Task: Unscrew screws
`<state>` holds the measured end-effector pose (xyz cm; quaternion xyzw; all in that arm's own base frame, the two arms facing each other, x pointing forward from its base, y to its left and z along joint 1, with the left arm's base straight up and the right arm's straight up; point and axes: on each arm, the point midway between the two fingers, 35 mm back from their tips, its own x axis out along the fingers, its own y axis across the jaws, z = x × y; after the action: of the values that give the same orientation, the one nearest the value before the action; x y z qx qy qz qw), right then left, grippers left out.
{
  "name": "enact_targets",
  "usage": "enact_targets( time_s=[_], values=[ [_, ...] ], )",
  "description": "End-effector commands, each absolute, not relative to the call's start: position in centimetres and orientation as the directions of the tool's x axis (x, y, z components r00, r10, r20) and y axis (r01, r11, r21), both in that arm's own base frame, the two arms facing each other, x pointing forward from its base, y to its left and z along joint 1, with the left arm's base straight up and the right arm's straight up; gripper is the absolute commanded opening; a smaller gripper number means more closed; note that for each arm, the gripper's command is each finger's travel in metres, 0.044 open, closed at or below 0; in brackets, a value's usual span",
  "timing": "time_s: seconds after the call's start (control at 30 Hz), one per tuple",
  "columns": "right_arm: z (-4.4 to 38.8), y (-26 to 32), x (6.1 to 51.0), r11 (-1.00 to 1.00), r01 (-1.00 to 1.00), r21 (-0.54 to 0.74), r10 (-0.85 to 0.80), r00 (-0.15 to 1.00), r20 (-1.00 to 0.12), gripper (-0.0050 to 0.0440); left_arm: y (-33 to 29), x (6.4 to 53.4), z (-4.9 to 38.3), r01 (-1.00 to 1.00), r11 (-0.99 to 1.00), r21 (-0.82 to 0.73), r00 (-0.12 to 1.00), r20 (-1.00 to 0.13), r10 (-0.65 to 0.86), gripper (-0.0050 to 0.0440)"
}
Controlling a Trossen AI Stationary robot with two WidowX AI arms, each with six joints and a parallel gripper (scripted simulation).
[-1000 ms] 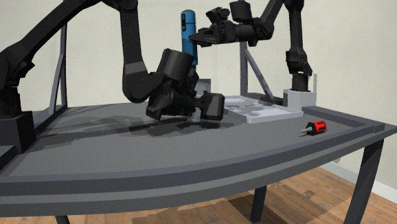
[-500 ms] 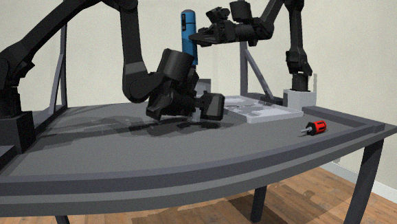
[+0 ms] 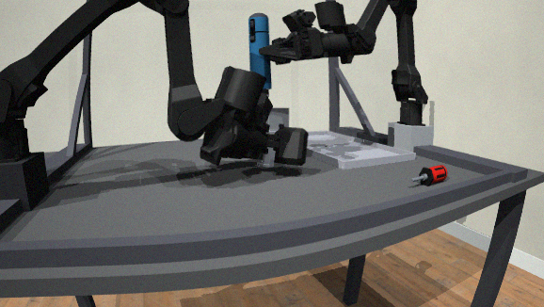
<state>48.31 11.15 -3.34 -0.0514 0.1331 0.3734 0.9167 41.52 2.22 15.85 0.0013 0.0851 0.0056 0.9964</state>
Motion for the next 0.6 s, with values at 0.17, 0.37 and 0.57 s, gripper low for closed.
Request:
enact_targets(
  time_s=[0.17,0.37,0.57],
  values=[
    [-1.8,11.1,48.9,0.716,-0.698,-0.019,0.671,0.696,-0.255,0.0241,2.4,41.8,15.1,-0.018,1.0,0.001,0.981,-0.191,0.018,0.0161],
    [-1.8,11.1,48.9,0.716,-0.698,-0.019,0.671,0.696,-0.255,0.0241,2.4,41.7,15.7,-0.019,1.0,0.001,0.983,-0.182,0.019,0.0161],
    [-1.8,11.1,48.9,0.716,-0.698,-0.019,0.671,0.696,-0.255,0.0241,2.4,41.8,17.4,-0.019,1.0,0.003,0.987,-0.16,0.019,0.0161]
  ],
)
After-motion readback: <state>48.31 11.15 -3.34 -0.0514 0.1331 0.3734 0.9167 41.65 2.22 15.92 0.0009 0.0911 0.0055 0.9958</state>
